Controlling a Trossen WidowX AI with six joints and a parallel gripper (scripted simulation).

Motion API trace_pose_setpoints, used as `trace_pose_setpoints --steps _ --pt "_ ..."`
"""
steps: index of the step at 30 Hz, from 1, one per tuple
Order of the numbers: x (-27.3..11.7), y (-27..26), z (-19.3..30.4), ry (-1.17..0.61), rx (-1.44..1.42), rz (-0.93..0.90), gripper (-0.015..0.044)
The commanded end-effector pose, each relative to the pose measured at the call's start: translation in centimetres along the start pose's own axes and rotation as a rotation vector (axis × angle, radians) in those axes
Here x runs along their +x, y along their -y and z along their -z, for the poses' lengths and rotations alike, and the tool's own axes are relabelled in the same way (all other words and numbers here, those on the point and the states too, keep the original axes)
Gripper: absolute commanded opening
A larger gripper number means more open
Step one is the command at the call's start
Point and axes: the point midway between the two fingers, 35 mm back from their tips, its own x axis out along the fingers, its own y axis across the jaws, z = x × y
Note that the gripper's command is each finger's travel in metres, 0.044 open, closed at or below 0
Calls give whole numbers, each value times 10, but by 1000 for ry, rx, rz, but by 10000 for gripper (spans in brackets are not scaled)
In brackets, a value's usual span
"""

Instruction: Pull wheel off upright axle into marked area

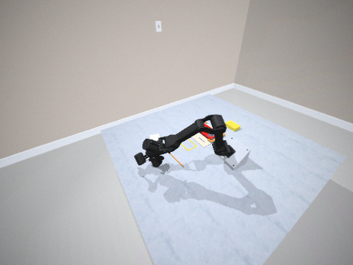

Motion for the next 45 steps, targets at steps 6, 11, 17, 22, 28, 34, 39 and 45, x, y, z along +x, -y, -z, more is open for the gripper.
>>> trace_pose_setpoints --steps 6,11,17,22,28,34,39,45 --pt "25 -54 5 42 309 -181 300" --pt "40 -119 14 22 694 -400 300" --pt "39 -197 28 -104 1201 -660 300" --pt "25 -256 38 -286 1627 -848 300" --pt "-1 -311 48 -565 2095 -1013 300" --pt "-34 -357 57 -945 2570 -1127 300" --pt "-66 -389 63 -1353 2949 -1166 300" --pt "-106 -418 71 -1980 3339 -1115 300"
